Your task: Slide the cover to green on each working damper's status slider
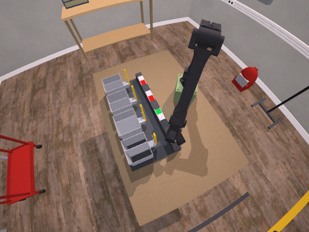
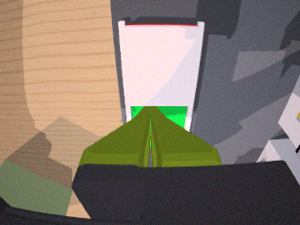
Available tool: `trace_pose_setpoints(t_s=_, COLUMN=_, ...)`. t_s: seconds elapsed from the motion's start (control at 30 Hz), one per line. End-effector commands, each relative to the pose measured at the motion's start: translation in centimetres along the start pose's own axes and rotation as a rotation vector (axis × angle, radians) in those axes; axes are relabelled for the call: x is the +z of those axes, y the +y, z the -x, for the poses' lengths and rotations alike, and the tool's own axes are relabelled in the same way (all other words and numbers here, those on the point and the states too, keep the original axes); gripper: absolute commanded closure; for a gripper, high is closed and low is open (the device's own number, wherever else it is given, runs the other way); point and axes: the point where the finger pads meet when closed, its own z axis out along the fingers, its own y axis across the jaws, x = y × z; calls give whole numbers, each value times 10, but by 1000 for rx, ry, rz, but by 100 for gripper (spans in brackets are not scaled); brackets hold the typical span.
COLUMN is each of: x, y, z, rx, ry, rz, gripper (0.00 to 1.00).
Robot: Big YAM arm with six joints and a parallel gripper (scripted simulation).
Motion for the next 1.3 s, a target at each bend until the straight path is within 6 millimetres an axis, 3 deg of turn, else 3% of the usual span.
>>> trace_pose_setpoints(t_s=0.0, x=-7, y=-15, z=22, rx=-1, ry=-24, rz=-21, gripper=100)
trace_pose_setpoints(t_s=0.53, x=-7, y=-15, z=22, rx=-1, ry=-25, rz=-22, gripper=100)
trace_pose_setpoints(t_s=0.83, x=-17, y=-28, z=19, rx=-1, ry=-53, rz=-54, gripper=100)
trace_pose_setpoints(t_s=1.27, x=-20, y=-25, z=18, rx=-6, ry=-51, rz=-50, gripper=100)
